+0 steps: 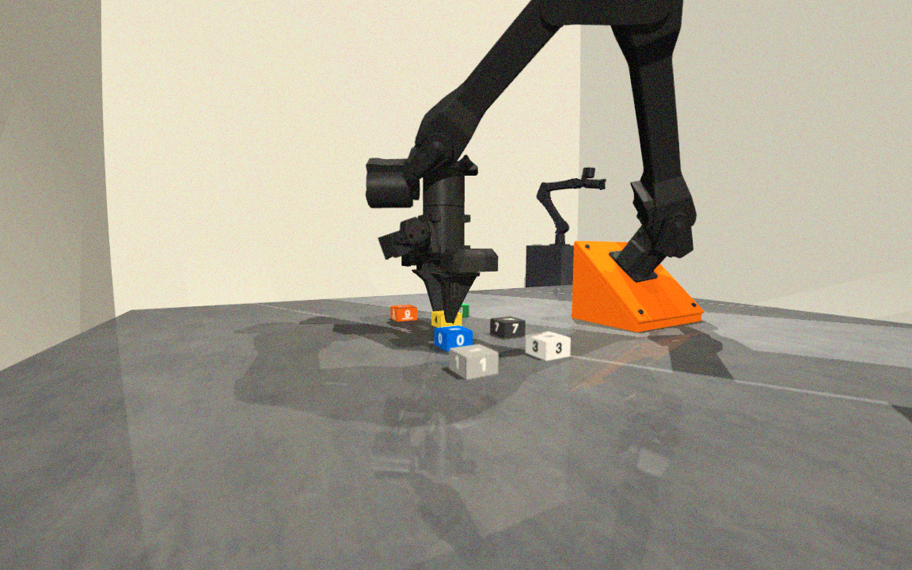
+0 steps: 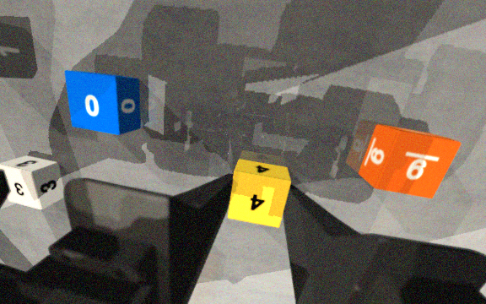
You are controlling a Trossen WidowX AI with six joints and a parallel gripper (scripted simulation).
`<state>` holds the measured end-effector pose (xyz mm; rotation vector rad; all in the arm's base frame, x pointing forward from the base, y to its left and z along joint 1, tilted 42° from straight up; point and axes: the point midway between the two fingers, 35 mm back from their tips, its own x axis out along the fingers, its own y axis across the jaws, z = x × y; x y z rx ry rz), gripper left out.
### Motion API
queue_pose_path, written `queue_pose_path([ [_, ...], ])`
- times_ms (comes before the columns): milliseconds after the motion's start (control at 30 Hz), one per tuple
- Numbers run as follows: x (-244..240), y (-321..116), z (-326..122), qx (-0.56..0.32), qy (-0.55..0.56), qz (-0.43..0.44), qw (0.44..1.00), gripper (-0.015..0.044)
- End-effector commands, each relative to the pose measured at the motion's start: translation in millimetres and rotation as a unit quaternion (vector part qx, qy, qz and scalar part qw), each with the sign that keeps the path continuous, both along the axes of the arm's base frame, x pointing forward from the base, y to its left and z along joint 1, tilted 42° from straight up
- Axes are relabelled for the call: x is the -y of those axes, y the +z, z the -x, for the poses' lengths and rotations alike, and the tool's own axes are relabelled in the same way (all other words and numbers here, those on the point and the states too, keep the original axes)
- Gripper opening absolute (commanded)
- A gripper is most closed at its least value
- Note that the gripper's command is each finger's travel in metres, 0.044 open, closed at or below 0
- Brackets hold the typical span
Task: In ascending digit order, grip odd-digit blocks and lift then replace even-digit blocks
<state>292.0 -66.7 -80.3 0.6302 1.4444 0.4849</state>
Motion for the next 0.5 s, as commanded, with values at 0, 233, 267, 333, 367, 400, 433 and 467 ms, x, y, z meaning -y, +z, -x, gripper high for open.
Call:
queue_pose_path([
  [0,-0.2,-0.1,-0.3,0.000,-0.002,-0.001,1.000,0.0120],
  [233,-0.2,-0.1,-0.3,0.000,-0.002,-0.001,1.000,0.0120],
  [267,0.0,-0.1,-0.3,0.000,-0.002,0.000,1.000,0.0120],
  [333,1.2,0.4,-0.9,0.000,-0.005,0.002,1.000,0.0120],
  [367,2.2,0.8,-1.3,0.000,-0.007,0.004,1.000,0.0120],
  [400,2.8,1.5,-1.3,0.000,-0.007,0.004,1.000,0.0120],
  [433,3.4,2.2,-1.1,0.000,-0.007,0.004,1.000,0.0120],
  [467,3.9,2.9,-1.0,0.000,-0.006,0.003,1.000,0.0120],
])
